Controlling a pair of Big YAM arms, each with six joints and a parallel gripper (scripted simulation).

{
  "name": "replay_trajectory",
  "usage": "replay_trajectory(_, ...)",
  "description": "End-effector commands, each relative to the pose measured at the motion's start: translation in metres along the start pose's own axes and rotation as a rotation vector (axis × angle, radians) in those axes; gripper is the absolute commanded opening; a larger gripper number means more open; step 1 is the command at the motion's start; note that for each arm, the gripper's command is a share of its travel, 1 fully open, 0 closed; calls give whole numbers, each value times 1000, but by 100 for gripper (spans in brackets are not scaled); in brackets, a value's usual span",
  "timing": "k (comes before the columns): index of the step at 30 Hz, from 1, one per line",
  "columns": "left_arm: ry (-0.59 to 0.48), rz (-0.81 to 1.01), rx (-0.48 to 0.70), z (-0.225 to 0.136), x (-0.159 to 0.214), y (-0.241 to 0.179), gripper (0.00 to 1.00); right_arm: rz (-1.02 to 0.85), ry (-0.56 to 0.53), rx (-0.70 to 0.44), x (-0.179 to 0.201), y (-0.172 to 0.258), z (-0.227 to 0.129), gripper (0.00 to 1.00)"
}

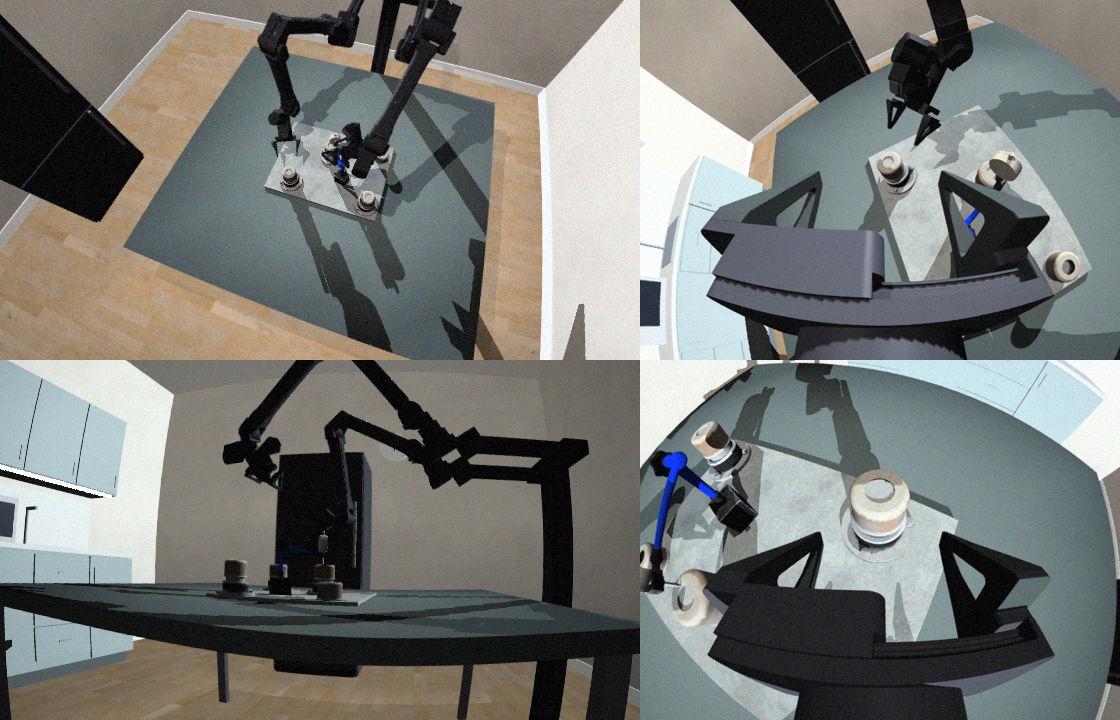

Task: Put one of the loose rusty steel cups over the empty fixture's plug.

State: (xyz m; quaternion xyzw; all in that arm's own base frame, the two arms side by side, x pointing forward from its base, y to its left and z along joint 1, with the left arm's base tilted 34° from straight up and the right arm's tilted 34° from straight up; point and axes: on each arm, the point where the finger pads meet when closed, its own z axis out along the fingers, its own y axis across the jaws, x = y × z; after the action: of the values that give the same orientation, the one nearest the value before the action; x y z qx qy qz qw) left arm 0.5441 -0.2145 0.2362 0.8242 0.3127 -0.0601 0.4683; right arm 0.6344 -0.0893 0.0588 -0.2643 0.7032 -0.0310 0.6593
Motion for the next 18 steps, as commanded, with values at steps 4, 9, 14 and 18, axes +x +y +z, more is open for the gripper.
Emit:
replay_trajectory(4, 2, 34, -11, -8, -8, 12, 100, -33, 84, -23, -33, -1, 14, 100)
replay_trajectory(9, 2, 26, -11, -8, -8, 12, 100, -24, 147, -29, -41, -1, 27, 100)
replay_trajectory(14, 2, 23, -12, -5, -4, 11, 100, -10, 240, -33, -53, -1, 48, 100)
replay_trajectory(18, 2, 23, -12, -5, -4, 11, 100, 0, 303, -36, -52, 1, 61, 100)
